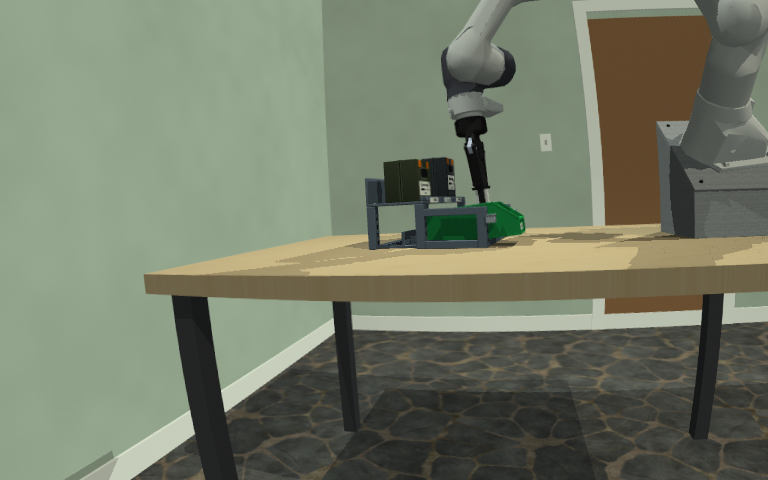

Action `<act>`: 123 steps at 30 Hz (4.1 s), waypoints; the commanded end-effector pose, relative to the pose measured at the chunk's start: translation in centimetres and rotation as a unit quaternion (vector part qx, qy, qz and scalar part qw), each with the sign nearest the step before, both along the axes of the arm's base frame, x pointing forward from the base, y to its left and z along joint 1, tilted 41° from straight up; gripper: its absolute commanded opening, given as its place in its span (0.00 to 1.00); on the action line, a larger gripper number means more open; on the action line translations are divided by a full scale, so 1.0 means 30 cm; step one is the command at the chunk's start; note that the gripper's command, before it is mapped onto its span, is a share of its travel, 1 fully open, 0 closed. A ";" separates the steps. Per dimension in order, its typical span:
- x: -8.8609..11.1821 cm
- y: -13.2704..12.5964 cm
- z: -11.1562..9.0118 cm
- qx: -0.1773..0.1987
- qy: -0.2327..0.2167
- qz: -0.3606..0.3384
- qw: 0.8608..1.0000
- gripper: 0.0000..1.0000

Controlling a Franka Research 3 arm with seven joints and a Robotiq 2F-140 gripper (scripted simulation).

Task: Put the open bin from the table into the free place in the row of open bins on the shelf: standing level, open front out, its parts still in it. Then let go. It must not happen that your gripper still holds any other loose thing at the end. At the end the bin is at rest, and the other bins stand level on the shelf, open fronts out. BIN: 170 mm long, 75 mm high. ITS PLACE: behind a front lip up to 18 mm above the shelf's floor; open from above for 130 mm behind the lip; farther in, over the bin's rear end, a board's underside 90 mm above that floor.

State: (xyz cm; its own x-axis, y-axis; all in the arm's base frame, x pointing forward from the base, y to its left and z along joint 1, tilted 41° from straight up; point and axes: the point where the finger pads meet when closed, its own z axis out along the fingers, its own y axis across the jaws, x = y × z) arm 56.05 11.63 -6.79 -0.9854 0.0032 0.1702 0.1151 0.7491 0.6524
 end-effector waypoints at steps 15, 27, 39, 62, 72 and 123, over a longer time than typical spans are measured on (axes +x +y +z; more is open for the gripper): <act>0.008 -0.004 -0.001 -0.001 0.001 -0.005 1.000 0.00; 0.008 -0.004 -0.001 -0.001 0.001 -0.005 1.000 0.00; 0.009 -0.004 -0.001 -0.001 0.001 -0.005 1.000 0.00; 0.030 -0.005 -0.004 -0.002 -0.002 -0.007 1.000 0.00; 0.049 -0.006 -0.007 -0.002 -0.004 -0.009 1.000 0.00; 0.072 -0.007 -0.010 -0.003 -0.006 -0.011 1.000 0.00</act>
